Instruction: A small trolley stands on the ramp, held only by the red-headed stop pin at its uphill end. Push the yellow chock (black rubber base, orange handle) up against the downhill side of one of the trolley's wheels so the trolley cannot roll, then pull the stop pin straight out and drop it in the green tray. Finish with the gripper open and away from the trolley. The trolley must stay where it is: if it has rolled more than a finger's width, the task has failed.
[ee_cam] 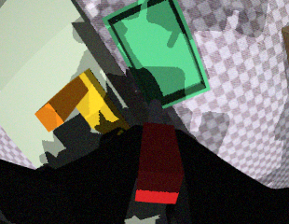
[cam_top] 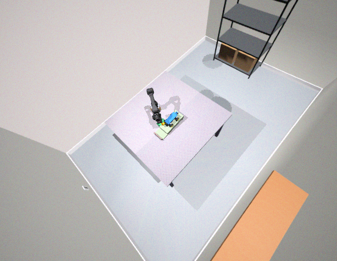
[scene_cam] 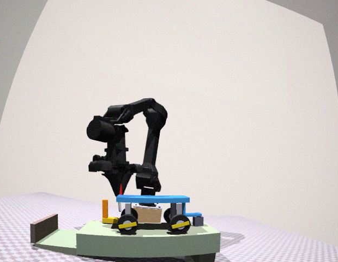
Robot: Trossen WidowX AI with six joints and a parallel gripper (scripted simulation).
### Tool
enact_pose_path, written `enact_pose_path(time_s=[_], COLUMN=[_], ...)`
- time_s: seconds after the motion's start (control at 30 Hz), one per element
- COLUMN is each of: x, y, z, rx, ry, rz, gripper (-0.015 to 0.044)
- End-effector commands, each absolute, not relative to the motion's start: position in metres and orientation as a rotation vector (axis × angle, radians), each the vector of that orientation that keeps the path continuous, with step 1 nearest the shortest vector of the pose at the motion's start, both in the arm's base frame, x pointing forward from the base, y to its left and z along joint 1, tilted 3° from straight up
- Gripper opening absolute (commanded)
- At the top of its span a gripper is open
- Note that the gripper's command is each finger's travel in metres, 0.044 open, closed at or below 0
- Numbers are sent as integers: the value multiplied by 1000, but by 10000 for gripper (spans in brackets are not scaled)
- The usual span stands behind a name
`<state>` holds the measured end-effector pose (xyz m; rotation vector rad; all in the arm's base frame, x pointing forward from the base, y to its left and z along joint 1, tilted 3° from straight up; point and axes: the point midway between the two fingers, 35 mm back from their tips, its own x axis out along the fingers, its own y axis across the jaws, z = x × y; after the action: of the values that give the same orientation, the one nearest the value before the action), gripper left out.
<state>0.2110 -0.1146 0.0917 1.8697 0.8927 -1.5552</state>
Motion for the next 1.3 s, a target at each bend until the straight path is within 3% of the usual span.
enact_pose_path(time_s=[0.0, 1.0, 1.27], x=[210, 212, 212], y=[-114, -108, -108], z=[93, 93, 93], rx=[1945, 2341, 2348], ry=[779, -187, -215], rz=[-1635, -2196, -2204], gripper=[0, 0, 0])
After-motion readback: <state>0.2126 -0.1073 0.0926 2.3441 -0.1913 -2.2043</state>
